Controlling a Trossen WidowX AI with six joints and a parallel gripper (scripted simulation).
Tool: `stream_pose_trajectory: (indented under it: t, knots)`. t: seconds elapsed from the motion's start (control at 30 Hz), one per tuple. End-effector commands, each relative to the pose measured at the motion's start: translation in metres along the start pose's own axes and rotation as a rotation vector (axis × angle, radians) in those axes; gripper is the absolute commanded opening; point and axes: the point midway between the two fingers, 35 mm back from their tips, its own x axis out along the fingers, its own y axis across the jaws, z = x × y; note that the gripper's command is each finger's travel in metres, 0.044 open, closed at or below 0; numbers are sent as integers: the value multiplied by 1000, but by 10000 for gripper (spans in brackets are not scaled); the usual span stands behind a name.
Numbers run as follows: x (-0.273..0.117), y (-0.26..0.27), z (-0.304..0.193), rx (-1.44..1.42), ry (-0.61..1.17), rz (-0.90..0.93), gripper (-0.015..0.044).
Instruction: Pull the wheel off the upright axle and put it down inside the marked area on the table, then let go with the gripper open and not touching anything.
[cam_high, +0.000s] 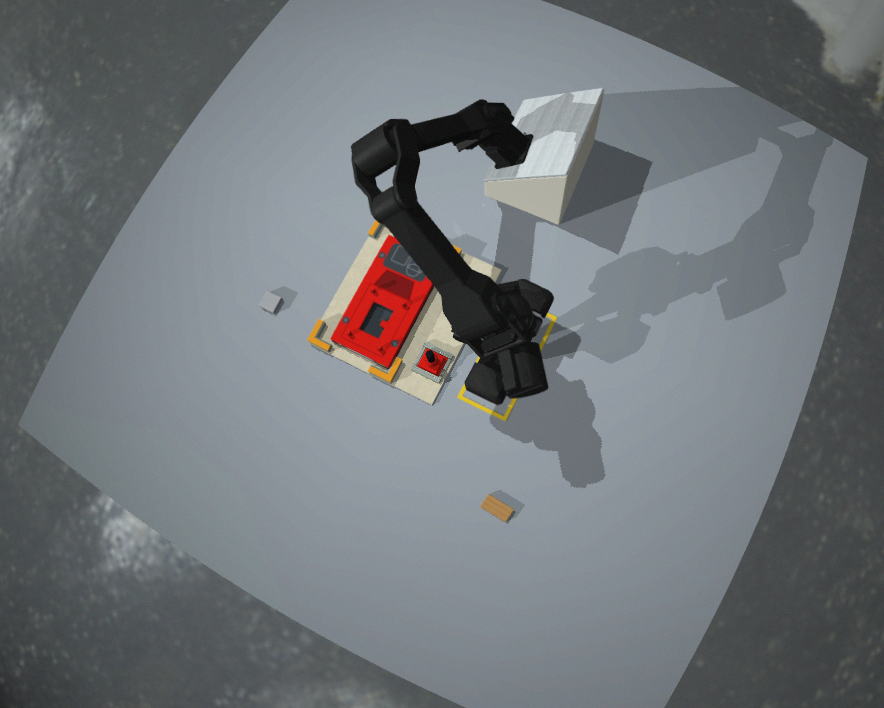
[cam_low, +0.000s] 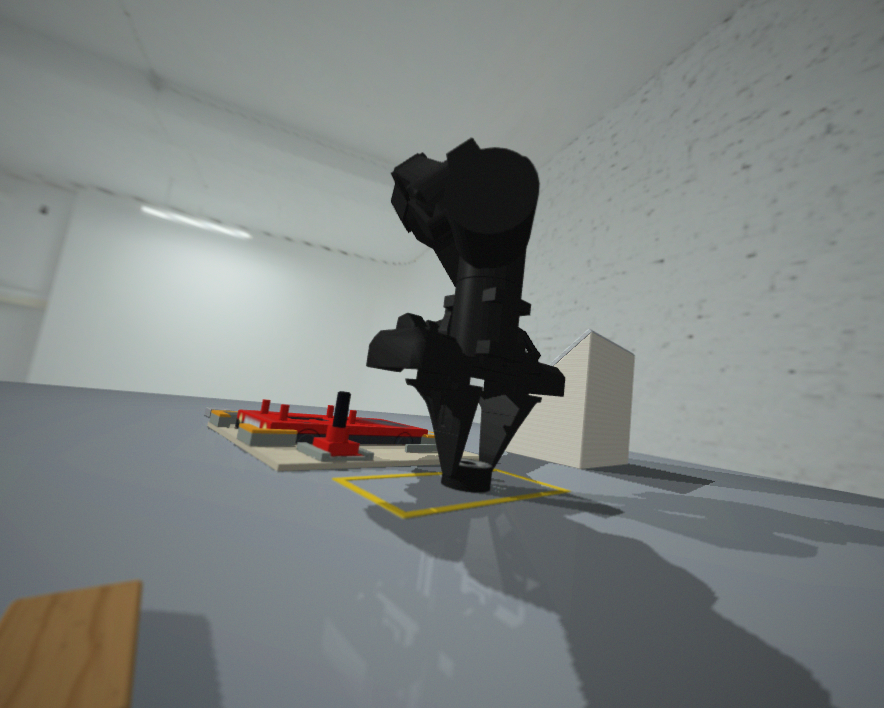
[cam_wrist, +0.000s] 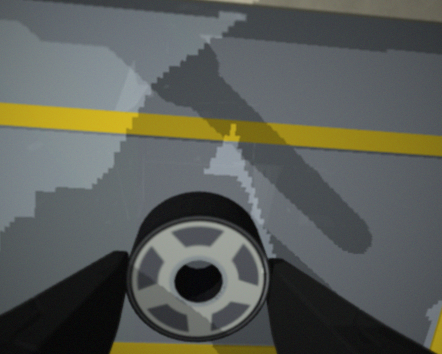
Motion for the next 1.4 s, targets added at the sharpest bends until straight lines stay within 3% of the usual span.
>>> stream_pose_trajectory:
  t: [0.0, 0.4, 0.63, 0.73, 0.93, 1.13, 1.37]
  knots:
    - [4, 0, 1, -1, -3, 3, 0]
    - [-5, 1, -1, 0, 1, 2, 300]
    - [-58, 0, -1, -2, 1, 3, 300]
    - [-60, 0, -1, -2, 0, 3, 300]
    - [-79, -34, 11, -6, 6, 6, 440]
    - [-104, -79, 32, -7, 1, -2, 440]
    - [-105, -81, 33, -7, 0, -3, 440]
